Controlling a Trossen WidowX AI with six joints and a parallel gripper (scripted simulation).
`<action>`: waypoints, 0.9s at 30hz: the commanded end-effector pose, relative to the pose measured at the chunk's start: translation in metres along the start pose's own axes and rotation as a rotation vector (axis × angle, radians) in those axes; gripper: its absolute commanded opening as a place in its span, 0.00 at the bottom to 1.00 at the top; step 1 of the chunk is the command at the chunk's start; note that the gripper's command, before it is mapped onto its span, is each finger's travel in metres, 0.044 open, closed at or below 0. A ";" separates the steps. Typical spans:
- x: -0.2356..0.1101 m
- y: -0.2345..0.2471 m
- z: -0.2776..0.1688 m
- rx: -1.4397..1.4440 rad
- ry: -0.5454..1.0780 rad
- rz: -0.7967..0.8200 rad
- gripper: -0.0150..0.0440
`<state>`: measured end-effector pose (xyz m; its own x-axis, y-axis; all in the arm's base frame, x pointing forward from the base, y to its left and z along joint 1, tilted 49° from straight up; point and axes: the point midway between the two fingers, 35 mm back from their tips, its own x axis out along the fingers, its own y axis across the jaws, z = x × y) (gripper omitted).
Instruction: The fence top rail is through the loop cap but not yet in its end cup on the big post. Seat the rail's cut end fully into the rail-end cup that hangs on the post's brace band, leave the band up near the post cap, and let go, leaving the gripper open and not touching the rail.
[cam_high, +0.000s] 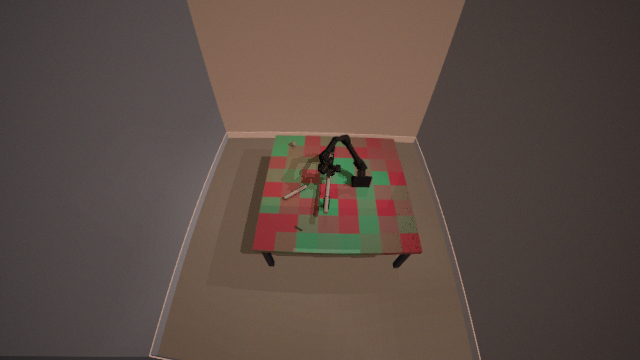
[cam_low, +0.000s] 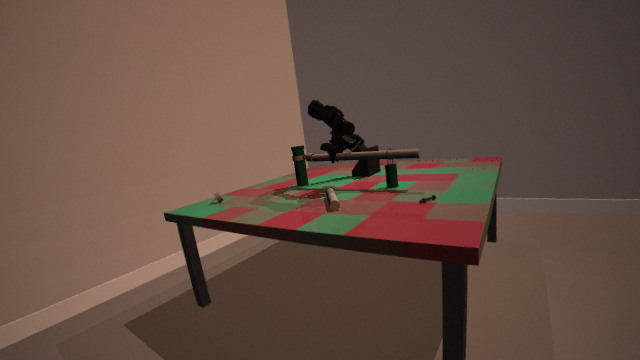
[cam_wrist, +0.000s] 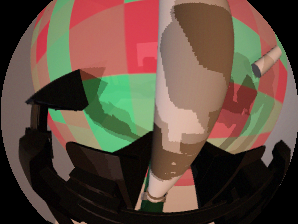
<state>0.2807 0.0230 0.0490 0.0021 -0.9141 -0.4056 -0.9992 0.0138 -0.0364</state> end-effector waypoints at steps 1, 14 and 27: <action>-0.001 -0.001 -0.007 -0.003 0.008 -0.011 0.25; 0.001 0.000 -0.003 -0.003 0.005 0.000 0.25; 0.000 0.000 -0.003 -0.002 0.008 0.000 0.25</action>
<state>0.2808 0.0202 0.0518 0.0001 -0.9176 -0.3976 -0.9994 0.0137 -0.0318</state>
